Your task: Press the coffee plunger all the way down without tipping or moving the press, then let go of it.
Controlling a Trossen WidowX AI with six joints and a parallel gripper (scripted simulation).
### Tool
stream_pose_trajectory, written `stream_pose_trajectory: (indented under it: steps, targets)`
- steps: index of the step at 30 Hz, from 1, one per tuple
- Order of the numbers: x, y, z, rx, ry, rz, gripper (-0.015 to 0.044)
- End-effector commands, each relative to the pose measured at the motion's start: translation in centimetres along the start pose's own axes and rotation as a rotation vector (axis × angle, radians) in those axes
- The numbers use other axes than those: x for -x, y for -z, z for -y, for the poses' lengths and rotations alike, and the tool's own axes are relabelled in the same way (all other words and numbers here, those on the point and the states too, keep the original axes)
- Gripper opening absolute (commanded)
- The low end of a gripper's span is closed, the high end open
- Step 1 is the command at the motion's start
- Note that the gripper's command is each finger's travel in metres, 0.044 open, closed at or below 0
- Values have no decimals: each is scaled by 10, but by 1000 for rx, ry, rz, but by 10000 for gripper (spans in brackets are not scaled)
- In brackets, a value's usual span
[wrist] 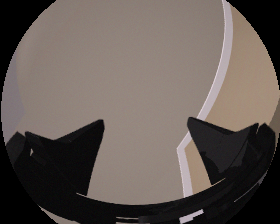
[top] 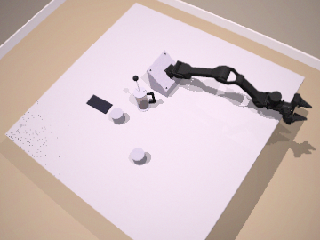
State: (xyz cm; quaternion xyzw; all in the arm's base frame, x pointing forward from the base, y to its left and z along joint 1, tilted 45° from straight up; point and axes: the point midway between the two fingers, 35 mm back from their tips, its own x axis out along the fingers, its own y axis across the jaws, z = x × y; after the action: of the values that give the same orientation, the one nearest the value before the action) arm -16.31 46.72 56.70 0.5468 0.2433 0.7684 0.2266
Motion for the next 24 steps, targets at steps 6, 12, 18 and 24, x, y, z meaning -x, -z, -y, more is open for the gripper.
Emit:
stream_pose_trajectory:
  steps: [6, 12, 18, 24]
  targets:
    - [19, -78, 25, 207, 135, 55, 440]
    - [38, -128, 40, 327, 222, 105, 440]
    - [74, -185, 70, 489, 385, 92, 440]
    - [134, -260, 95, 669, 617, 108, 440]
